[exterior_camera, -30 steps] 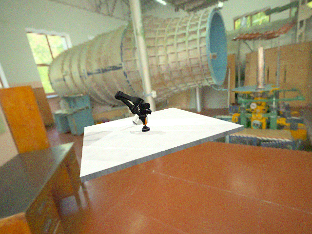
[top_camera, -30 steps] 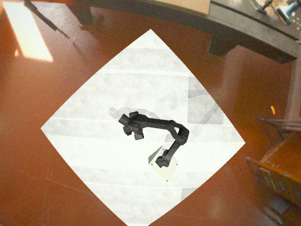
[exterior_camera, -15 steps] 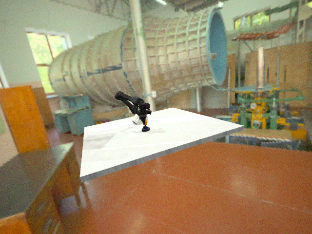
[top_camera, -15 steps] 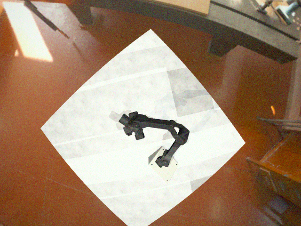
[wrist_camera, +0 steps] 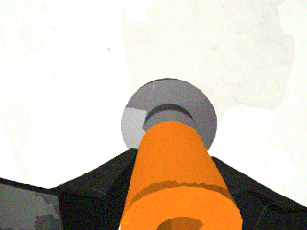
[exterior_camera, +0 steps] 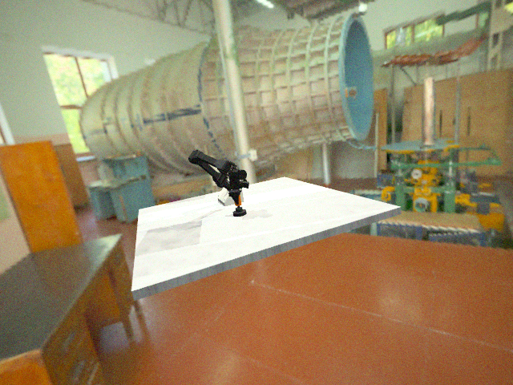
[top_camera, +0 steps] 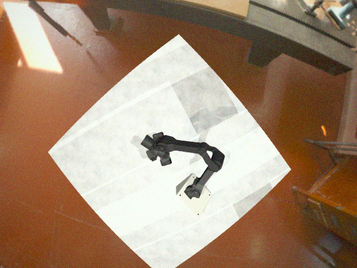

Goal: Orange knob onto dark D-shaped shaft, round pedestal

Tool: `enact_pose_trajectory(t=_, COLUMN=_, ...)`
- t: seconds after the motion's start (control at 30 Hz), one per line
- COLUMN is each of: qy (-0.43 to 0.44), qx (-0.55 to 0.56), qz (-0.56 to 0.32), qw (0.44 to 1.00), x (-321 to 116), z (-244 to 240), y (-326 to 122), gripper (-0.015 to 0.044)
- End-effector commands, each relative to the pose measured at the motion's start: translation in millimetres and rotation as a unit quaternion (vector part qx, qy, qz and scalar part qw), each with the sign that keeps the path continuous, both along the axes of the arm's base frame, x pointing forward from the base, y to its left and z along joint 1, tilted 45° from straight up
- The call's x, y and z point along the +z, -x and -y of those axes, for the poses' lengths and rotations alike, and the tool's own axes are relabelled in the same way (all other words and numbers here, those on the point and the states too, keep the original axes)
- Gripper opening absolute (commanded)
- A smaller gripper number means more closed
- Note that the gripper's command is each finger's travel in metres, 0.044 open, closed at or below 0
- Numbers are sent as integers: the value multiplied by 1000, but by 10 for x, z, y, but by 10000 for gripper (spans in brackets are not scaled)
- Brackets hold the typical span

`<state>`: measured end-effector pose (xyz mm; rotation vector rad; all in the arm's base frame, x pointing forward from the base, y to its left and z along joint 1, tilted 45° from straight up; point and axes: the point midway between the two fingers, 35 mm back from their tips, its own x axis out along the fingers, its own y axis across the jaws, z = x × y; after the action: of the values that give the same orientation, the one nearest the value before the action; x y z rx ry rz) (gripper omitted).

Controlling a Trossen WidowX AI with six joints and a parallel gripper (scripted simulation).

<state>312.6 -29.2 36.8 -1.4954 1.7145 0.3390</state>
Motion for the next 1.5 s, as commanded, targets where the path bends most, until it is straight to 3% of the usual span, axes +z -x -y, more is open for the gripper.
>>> enact_pose_trajectory(t=0.0, qy=1, qx=2, qz=1, qw=1000, x=24, z=-27, y=-7, gripper=0)
enact_pose_trajectory(t=0.27, qy=5, qx=76, qz=-72, qw=994, x=5, z=-30, y=-8, gripper=0)
enact_pose_trajectory(t=1.47, qy=5, qx=79, qz=-75, qw=994, x=23, z=-28, y=-5, gripper=0)
